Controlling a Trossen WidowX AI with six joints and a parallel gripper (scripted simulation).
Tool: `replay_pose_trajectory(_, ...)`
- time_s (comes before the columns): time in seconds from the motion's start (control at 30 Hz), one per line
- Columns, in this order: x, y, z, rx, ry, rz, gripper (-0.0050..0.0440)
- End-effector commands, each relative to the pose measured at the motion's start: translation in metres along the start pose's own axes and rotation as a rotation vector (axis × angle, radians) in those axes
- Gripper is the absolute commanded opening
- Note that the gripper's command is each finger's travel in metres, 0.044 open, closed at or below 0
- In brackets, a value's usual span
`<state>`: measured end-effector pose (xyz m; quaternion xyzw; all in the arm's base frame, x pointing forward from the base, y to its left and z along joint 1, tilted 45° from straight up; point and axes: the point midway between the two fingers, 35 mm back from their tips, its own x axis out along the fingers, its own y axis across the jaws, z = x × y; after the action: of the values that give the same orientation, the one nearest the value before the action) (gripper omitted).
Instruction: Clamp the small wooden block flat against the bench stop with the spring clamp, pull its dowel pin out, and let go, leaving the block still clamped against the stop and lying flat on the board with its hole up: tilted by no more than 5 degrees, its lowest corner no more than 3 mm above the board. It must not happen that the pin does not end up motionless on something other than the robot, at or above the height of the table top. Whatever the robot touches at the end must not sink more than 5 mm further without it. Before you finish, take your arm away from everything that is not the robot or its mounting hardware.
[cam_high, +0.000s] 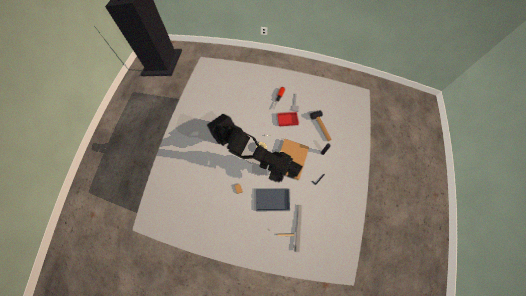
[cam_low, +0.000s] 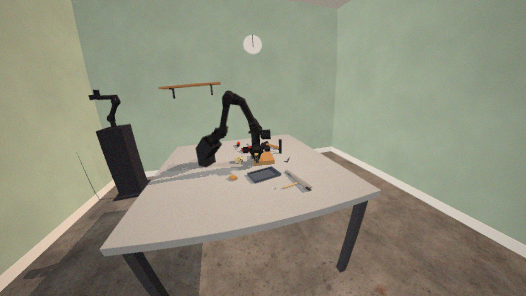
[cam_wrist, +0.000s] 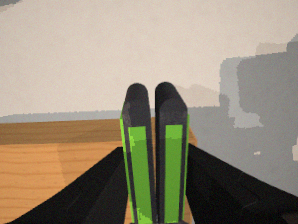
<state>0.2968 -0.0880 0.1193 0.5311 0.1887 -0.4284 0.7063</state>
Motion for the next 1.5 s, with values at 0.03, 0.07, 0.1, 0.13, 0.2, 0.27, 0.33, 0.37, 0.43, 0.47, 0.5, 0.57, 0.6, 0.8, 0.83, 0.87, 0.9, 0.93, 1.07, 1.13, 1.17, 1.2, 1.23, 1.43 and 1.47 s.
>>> replay_pose_trajectory(0.03,0.0002,0.0015,0.0006,0.007,-0.002,0.005,0.0070)
replay_pose_trajectory(0.07,0.0002,0.0015,0.0006,0.007,-0.002,0.005,0.0080)
replay_pose_trajectory(0.1,0.0002,0.0015,0.0006,0.007,-0.002,0.005,0.0090)
replay_pose_trajectory(0.13,0.0002,0.0015,0.0006,0.007,-0.002,0.005,0.0100)
replay_pose_trajectory(0.2,0.0002,0.0015,0.0006,0.007,-0.002,0.005,0.0100)
replay_pose_trajectory(0.27,0.0002,0.0015,0.0006,0.007,-0.002,0.005,0.0120)
replay_pose_trajectory(0.33,0.0002,0.0015,0.0006,0.007,-0.002,0.005,0.0140)
replay_pose_trajectory(0.37,0.0002,0.0015,0.0006,0.007,-0.002,0.005,0.0150)
replay_pose_trajectory(0.43,0.0002,0.0015,0.0006,0.007,-0.002,0.005,0.0170)
replay_pose_trajectory(0.47,0.0002,0.0015,0.0006,0.007,-0.002,0.005,0.0180)
replay_pose_trajectory(0.5,0.0002,0.0015,0.0006,0.007,-0.002,0.005,0.0190)
replay_pose_trajectory(0.57,0.0002,0.0015,0.0006,0.007,-0.002,0.005,0.0210)
replay_pose_trajectory(0.6,0.0002,0.0015,0.0006,0.007,-0.002,0.005,0.0220)
replay_pose_trajectory(0.8,0.0000,0.0001,0.0001,0.001,0.000,0.000,0.0260)
replay_pose_trajectory(0.83,0.0000,0.0000,0.0000,0.000,0.000,0.000,0.0270)
replay_pose_trajectory(0.87,0.0000,0.0000,0.0000,0.000,0.000,0.000,0.0280)
replay_pose_trajectory(0.9,0.0000,0.0000,0.0000,0.000,0.000,0.000,0.0290)
replay_pose_trajectory(0.93,0.0000,0.0000,0.0000,0.000,0.000,0.000,0.0300)
replay_pose_trajectory(1.07,0.0000,0.0000,0.0000,0.000,0.000,0.000,0.0340)
replay_pose_trajectory(1.13,0.0000,0.0000,0.0000,0.000,0.000,0.000,0.0360)
replay_pose_trajectory(1.17,0.0000,0.0000,0.0000,0.000,0.000,0.000,0.0370)
replay_pose_trajectory(1.2,0.0000,0.0000,0.0000,0.000,0.000,0.000,0.0380)
replay_pose_trajectory(1.23,0.0000,0.0000,0.0000,0.000,0.000,0.000,0.0390)
replay_pose_trajectory(1.43,0.0000,0.0000,0.0000,0.000,0.000,0.000,0.0415)
replay_pose_trajectory(1.47,0.0000,0.0000,0.0000,0.000,0.000,0.000,0.0425)
